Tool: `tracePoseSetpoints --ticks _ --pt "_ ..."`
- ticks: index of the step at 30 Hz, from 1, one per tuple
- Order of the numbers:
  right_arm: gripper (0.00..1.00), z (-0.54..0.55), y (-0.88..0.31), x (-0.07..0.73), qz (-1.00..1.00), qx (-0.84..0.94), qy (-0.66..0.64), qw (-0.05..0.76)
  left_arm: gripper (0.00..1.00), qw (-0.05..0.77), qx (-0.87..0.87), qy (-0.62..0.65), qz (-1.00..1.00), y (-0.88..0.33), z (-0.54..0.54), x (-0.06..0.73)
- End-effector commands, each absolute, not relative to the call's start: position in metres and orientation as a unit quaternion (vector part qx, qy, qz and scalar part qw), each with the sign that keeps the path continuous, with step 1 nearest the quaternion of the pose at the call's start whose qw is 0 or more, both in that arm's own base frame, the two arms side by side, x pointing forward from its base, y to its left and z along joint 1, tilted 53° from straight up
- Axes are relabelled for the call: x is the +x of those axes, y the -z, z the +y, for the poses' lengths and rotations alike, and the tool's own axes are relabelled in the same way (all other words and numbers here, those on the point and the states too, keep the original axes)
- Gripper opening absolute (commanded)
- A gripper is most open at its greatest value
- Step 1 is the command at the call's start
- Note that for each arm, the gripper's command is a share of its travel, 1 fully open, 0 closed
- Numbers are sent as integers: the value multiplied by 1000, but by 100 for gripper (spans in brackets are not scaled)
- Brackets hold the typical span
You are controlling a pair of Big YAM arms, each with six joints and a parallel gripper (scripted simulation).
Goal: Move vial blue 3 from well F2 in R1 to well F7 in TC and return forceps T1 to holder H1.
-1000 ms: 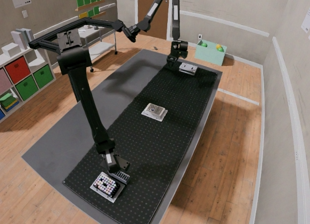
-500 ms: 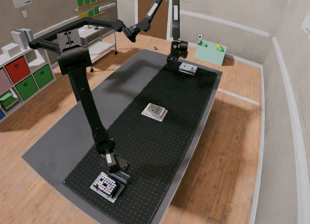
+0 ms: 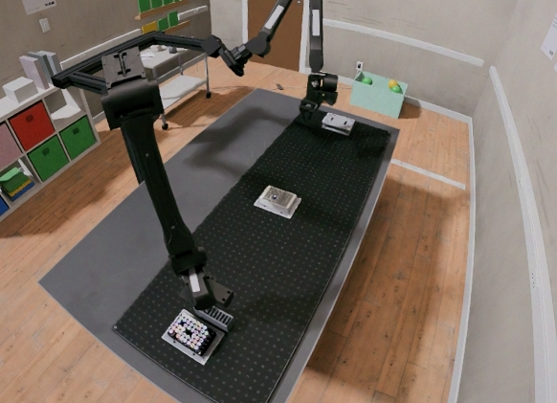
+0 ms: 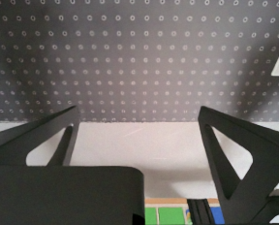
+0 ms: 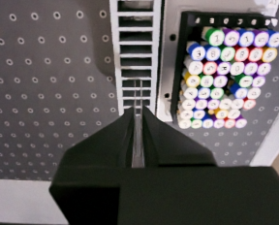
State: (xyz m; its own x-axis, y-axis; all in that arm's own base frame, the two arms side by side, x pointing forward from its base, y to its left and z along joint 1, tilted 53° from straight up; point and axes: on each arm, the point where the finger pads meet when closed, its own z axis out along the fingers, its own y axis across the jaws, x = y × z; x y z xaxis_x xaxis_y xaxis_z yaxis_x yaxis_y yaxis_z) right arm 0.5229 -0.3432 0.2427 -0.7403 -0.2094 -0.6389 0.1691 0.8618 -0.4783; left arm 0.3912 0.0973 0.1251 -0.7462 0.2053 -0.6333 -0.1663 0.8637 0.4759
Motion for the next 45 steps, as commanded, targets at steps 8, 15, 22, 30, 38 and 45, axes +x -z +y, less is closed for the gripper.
tracePoseSetpoints --ticks 8,15,22,30,38,45 --pt "8 -341 -256 513 893 -12 267 363 100 362 13 -262 894 -129 97 393" --pt "8 -340 -247 512 897 -13 262 356 100 362 13 -262 894 -129 97 393" --pt "8 -338 -250 510 897 -13 262 356 100 362 13 -262 894 -129 97 393" --pt "8 -335 -247 508 899 -13 259 353 100 362 13 -262 894 -129 97 393" --pt "8 -333 -256 507 896 -13 262 359 100 362 13 -262 894 -129 97 393" --pt "8 -329 -261 503 895 -13 263 359 100 362 13 -262 894 -129 97 393"
